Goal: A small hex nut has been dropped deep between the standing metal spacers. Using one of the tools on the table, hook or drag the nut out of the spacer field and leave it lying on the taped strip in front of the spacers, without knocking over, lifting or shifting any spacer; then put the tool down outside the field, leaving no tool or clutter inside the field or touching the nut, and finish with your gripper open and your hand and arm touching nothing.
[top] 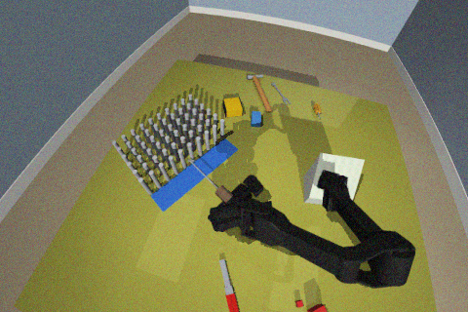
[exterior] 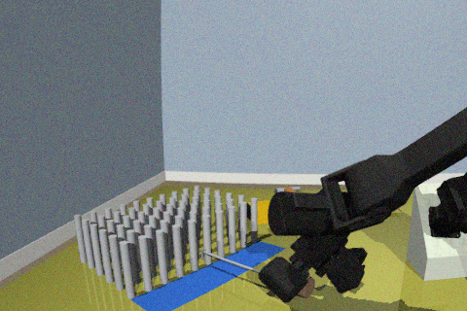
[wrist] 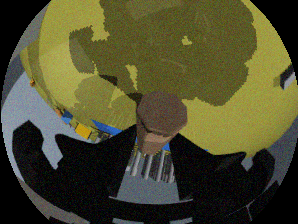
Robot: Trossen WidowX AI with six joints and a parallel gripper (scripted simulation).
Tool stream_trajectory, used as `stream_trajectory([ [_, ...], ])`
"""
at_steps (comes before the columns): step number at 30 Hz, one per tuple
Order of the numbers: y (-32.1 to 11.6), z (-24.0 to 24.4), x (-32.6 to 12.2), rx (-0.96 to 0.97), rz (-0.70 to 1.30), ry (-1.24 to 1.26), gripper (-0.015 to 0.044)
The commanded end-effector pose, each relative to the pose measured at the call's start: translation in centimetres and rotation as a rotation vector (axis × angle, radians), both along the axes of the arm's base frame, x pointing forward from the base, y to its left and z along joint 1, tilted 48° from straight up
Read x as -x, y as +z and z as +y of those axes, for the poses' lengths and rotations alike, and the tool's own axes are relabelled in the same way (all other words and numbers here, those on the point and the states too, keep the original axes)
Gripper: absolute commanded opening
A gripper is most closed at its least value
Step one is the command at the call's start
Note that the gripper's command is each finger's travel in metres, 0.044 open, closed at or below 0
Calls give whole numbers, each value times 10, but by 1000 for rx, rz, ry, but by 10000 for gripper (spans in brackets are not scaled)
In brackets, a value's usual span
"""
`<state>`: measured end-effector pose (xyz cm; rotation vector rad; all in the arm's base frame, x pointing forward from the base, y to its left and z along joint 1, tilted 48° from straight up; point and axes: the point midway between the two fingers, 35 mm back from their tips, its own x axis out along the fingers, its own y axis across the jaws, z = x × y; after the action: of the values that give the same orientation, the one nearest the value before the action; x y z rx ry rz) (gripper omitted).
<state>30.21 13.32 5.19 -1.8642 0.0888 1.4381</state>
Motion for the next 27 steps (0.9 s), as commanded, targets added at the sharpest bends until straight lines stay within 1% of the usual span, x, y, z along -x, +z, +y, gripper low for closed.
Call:
stream_trajectory([
  [1, 1, -2, -4, -1, -8, -3, 0],
  [27, -6, -6, -18, 0, -9, -3, 0],
])
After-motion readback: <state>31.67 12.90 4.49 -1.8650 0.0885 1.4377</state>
